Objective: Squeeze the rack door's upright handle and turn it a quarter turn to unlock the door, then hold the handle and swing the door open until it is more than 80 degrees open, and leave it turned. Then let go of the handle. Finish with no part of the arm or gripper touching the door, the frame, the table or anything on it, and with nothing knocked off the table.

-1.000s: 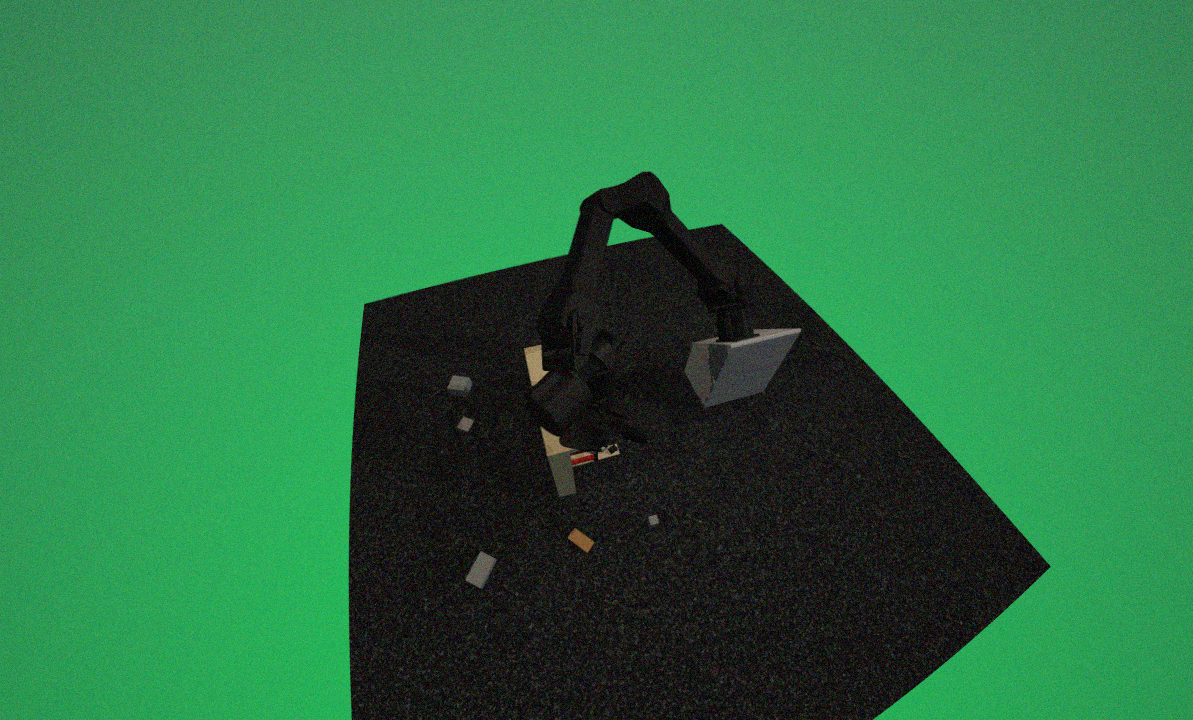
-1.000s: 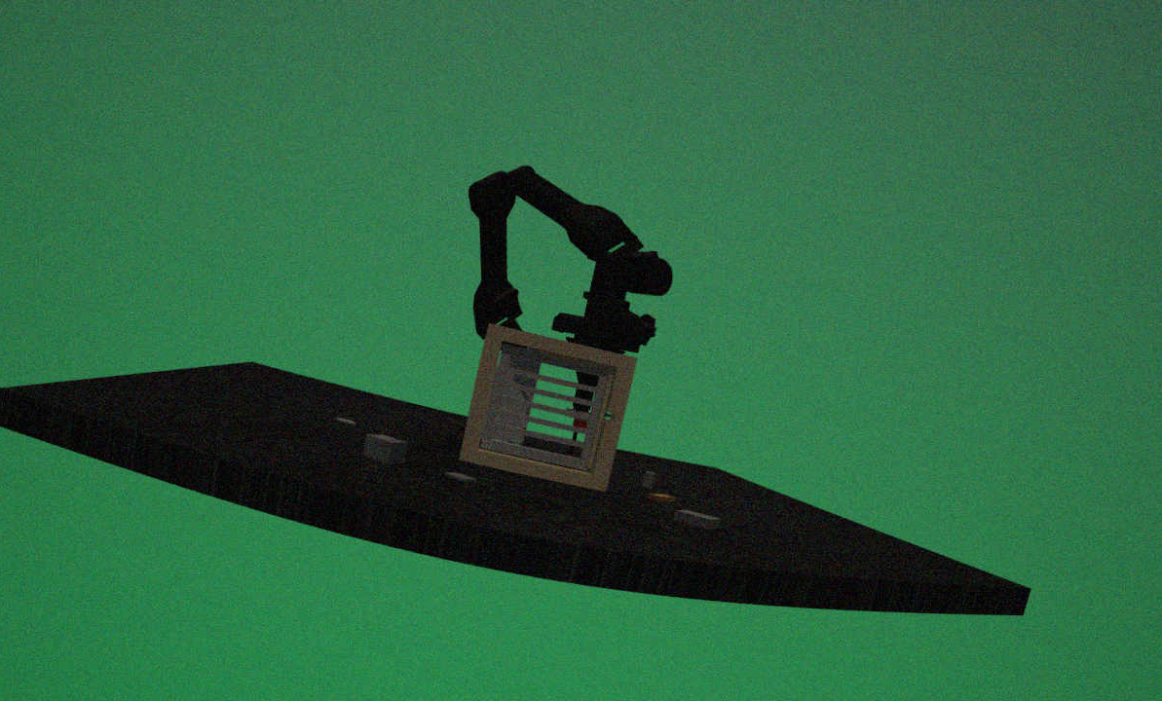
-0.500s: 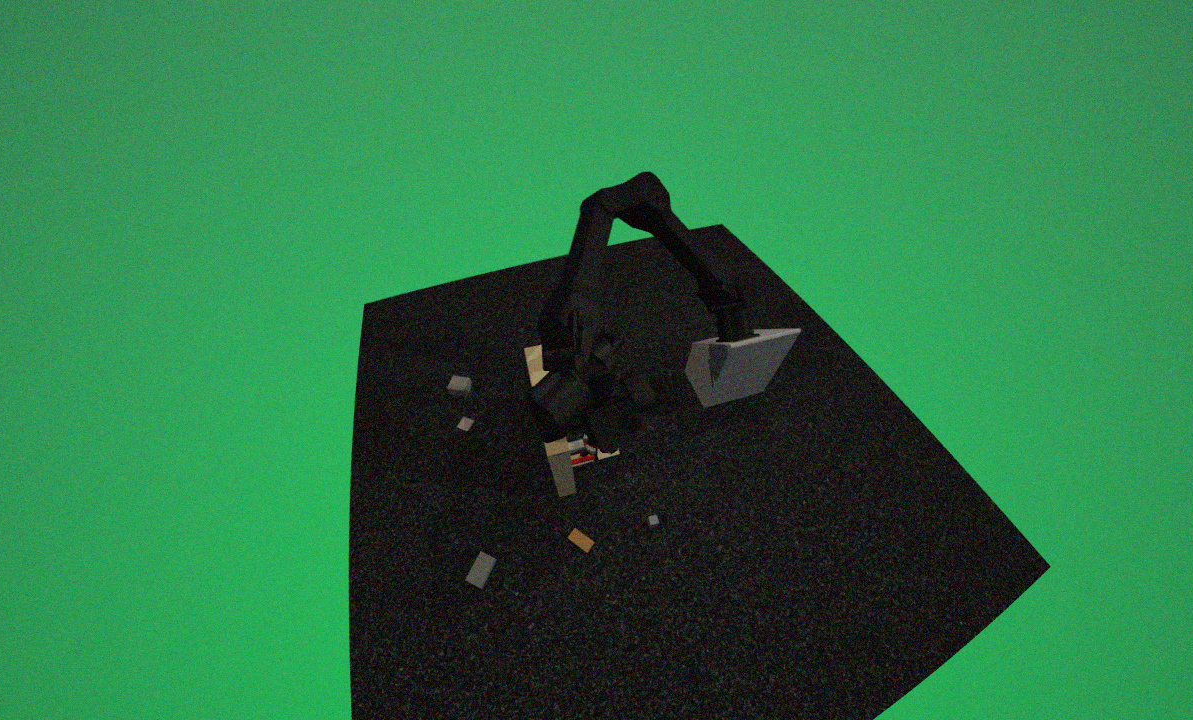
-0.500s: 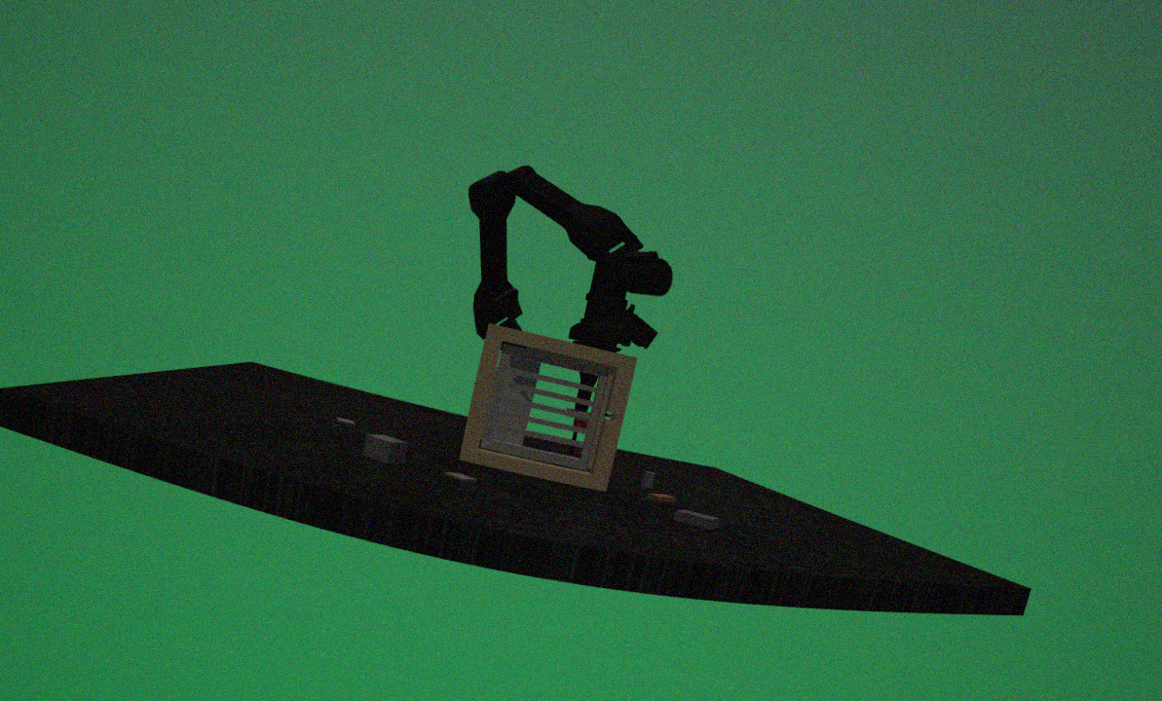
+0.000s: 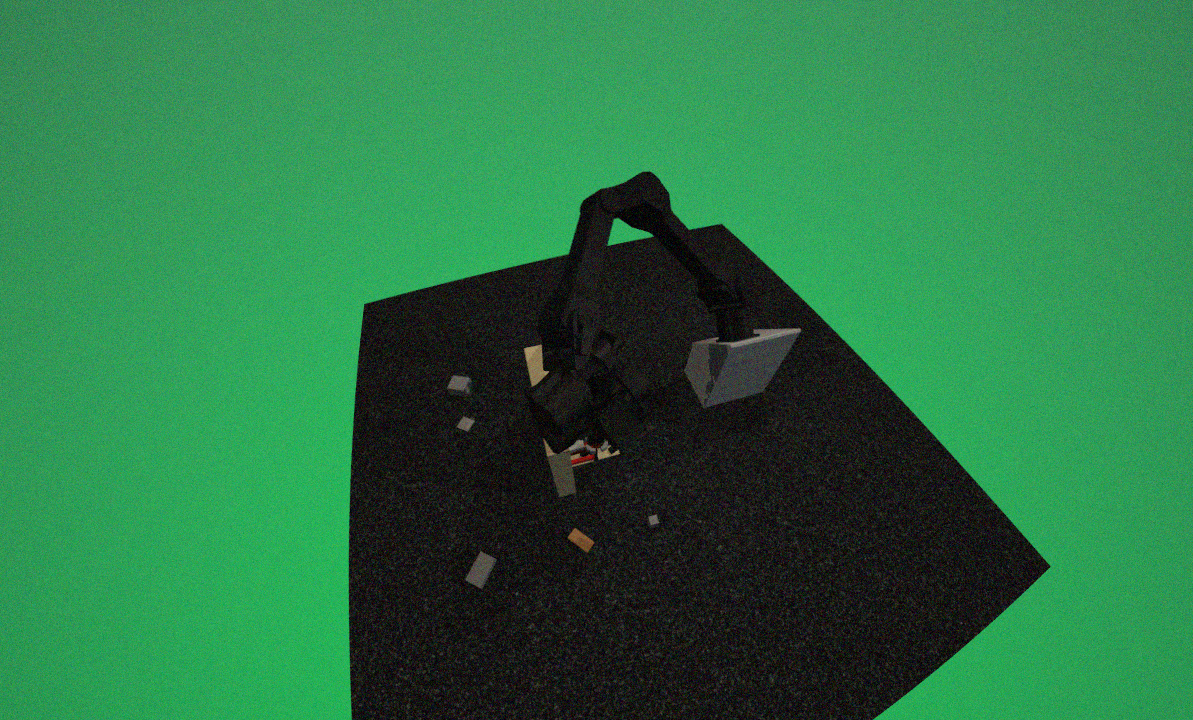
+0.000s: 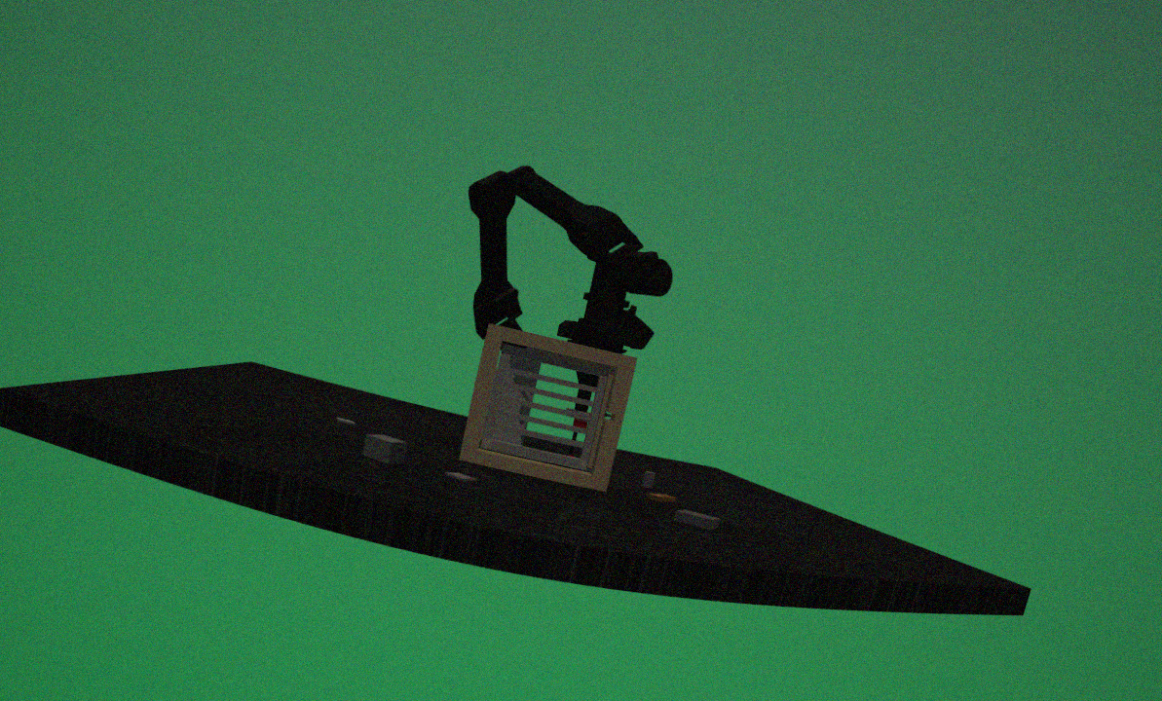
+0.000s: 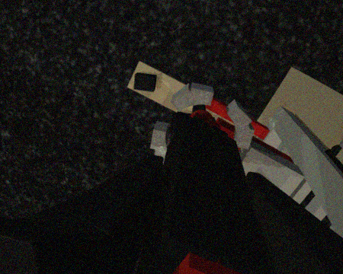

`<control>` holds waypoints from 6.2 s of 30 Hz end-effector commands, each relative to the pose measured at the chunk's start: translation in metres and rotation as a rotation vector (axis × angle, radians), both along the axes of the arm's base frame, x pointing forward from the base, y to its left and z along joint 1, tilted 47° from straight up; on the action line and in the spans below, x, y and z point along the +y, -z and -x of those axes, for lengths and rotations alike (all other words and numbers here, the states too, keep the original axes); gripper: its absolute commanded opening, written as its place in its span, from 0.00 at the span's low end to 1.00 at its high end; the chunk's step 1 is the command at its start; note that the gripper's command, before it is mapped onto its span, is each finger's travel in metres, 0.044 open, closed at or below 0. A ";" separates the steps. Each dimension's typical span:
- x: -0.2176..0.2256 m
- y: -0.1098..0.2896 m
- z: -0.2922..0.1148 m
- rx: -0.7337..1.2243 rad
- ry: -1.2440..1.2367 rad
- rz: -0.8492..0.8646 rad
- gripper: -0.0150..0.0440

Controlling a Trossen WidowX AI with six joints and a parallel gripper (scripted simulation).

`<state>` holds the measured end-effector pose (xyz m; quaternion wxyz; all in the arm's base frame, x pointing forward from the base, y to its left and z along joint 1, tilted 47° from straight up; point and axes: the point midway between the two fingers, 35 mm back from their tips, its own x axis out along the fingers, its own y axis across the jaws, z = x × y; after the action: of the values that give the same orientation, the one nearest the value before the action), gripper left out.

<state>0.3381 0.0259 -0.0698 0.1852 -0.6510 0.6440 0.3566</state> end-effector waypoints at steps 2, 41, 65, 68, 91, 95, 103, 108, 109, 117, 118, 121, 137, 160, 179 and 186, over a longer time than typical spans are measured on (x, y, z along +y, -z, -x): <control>-0.003 0.000 0.000 0.014 -0.017 0.008 0.48; -0.002 0.000 0.000 -1.056 1.044 0.130 0.76; -0.003 0.000 0.000 -1.901 1.875 0.226 0.76; -0.003 0.000 0.000 -2.006 1.979 0.237 0.76; -0.003 0.000 0.000 -2.587 2.549 0.297 0.76; -0.003 0.000 0.000 -2.587 2.549 0.297 0.74; -0.003 0.000 0.000 -2.587 2.549 0.297 0.65; -0.003 0.000 0.000 -2.587 2.549 0.297 0.59; -0.003 0.000 0.000 -2.587 2.549 0.297 0.58; -0.003 0.000 0.000 -2.587 2.549 0.297 0.49; -0.003 0.000 0.000 -2.587 2.549 0.297 0.48; -0.003 0.000 0.000 -2.587 2.549 0.297 0.44; -0.003 0.000 0.000 -2.585 2.547 0.297 0.30; -0.008 -0.009 0.026 -2.240 2.205 0.263 0.30; -0.021 -0.026 0.062 -2.007 1.975 0.240 0.30; -0.029 -0.035 0.075 -1.923 1.891 0.232 0.30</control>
<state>0.2676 0.0010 -0.0388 0.6718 0.0590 0.4681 -0.5710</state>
